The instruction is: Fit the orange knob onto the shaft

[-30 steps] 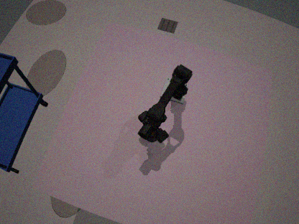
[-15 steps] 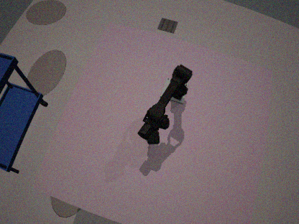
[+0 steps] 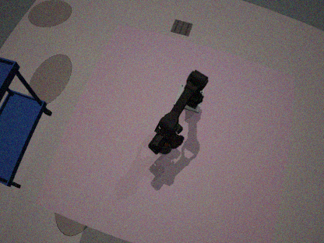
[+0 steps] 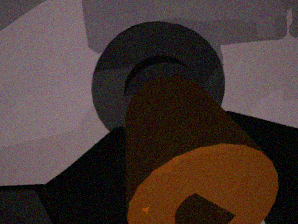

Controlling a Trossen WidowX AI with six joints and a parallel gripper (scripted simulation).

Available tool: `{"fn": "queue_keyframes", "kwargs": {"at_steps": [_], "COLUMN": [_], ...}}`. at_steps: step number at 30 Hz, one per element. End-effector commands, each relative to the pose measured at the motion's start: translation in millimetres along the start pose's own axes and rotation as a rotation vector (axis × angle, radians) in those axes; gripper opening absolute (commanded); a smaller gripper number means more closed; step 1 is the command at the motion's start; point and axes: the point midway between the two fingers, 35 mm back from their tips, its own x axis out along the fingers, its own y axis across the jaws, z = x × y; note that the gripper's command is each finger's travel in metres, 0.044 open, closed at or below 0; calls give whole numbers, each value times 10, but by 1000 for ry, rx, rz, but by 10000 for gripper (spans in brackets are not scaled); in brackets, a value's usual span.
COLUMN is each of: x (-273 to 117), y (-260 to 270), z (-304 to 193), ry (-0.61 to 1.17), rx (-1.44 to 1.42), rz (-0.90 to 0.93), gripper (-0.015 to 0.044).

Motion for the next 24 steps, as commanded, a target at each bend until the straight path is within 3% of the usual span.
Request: {"fn": "queue_keyframes", "kwargs": {"at_steps": [1,13,24], "x": [18,-17,-48], "y": [-3,13,2], "z": [-14,4,16], "ry": [-2,-5,-5], "rx": [618,1377,1421], "rz": [-8,-7,-7], "gripper": [0,0,0]}}
